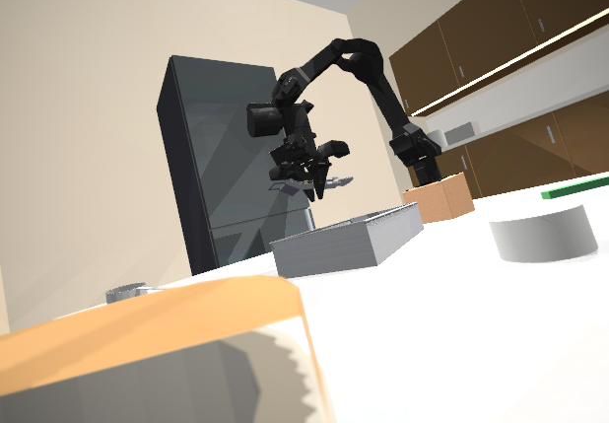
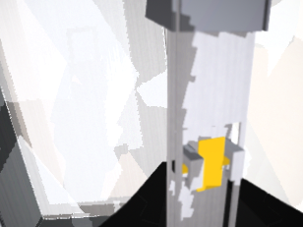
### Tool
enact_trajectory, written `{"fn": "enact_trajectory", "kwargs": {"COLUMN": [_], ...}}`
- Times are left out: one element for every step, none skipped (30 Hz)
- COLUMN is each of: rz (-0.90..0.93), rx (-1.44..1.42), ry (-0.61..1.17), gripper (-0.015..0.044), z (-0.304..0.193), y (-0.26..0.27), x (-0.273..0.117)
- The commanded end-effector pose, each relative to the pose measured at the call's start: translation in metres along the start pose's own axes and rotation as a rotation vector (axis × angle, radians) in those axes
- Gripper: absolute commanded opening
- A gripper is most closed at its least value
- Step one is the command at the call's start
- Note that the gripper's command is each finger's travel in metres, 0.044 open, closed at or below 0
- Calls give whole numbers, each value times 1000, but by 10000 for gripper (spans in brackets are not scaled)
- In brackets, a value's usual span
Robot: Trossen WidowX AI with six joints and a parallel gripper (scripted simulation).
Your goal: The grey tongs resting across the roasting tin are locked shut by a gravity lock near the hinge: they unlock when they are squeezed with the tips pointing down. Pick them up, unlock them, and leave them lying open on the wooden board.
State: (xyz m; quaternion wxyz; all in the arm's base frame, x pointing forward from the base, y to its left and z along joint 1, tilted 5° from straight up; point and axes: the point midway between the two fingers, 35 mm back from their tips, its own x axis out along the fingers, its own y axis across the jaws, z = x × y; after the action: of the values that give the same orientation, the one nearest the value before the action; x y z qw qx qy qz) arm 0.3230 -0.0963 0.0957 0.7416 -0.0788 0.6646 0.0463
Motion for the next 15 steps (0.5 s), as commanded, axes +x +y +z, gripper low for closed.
{"fn": "enact_trajectory", "kwargs": {"rz": [3, 2, 2, 2, 1, 1, 1, 1, 1, 0, 0, -1, -1, -1, -1], "rx": [205, 247, 290, 332, 375, 417, 459, 502, 544, 586, 629, 671, 713, 755, 797], "ry": [-1, 0, 0, 0, 0, 0, 0, 0, 1, 1, 1, 1, 1, 1, 1], "gripper": [-150, -150, -150, -150, -150, -150, -150, -150, -150, -150, -150, -150, -150, -150, -150], "z": [-4, -5, -6, -7, -8, -9, -10, -11, -13, -14, -15, -16, -17, -19, -20], "y": [-11, -13, -15, -17, -19, -22, -24, -26, -28, -30, -33, -35, -37, -39, -41], "x": [-3, -3, -4, -4, -4, -5, -5, -6, -6, -6, -7, -7, -8, -8, -9]}}
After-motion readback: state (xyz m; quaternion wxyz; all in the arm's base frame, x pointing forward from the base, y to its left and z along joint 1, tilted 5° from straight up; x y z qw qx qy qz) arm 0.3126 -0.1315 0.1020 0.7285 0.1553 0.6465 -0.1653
